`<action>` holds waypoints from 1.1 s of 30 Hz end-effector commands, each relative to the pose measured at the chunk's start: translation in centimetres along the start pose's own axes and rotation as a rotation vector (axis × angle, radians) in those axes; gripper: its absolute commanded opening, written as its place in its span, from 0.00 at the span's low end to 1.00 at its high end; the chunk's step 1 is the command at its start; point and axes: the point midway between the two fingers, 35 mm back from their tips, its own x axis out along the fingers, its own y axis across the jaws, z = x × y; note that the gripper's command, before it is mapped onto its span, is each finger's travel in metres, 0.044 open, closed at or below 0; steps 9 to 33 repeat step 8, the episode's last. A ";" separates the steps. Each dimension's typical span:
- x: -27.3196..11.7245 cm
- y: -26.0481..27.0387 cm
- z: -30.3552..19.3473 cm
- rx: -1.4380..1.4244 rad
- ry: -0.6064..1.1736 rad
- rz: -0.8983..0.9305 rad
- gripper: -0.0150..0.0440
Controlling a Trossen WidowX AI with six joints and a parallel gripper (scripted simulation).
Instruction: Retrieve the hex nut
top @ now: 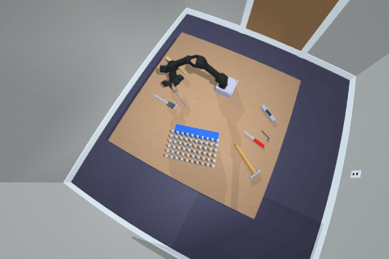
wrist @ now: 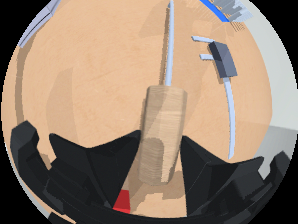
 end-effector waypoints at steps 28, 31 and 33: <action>0.0 0.0 0.0 0.000 0.000 0.000 1.00; 0.0 0.0 0.0 0.000 0.000 0.000 1.00; 0.0 0.0 0.0 0.000 0.000 0.000 1.00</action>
